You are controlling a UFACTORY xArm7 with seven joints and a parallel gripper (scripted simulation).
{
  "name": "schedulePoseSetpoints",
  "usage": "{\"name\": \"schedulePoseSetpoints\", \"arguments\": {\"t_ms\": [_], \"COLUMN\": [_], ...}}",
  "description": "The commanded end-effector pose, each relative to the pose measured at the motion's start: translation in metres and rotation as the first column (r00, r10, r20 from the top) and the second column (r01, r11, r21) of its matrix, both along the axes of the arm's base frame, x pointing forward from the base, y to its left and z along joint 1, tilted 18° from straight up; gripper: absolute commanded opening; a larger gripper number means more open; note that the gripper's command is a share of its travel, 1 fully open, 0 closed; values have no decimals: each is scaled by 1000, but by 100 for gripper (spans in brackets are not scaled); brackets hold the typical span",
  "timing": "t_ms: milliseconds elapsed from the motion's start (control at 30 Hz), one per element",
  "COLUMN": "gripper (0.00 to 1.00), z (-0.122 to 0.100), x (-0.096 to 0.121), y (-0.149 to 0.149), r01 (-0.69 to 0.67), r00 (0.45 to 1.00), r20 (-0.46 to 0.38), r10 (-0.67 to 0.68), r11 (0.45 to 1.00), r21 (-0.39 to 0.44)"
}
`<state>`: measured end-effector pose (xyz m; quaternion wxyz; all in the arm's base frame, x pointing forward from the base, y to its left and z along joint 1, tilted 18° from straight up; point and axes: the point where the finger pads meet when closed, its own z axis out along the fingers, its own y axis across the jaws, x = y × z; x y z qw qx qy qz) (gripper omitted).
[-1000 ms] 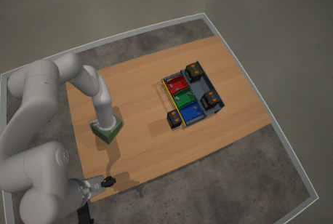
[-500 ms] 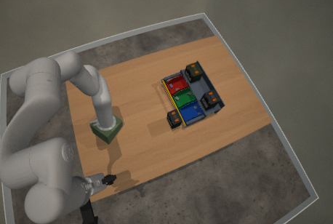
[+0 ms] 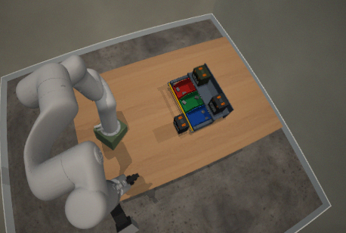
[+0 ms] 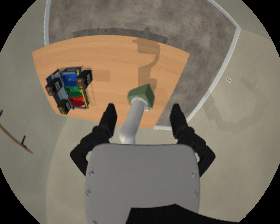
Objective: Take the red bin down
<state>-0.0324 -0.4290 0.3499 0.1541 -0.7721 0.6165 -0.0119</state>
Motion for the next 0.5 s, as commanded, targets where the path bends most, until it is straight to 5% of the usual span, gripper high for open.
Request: {"name": "schedulePoseSetpoints", "arguments": {"t_ms": [0,133,300,467], "gripper": [100,100,100,100], "z": [1,1,1,1], "x": [0,0,46,46], "y": [-2,-2,-7,-7], "r01": [-2,-2,-2,-2], "r00": [1000,1000,1000,1000], "r20": [1,1,1,1], "r10": [2,2,2,2], "r11": [1000,1000,1000,1000], "r21": [-1,-1,-1,-1]}}
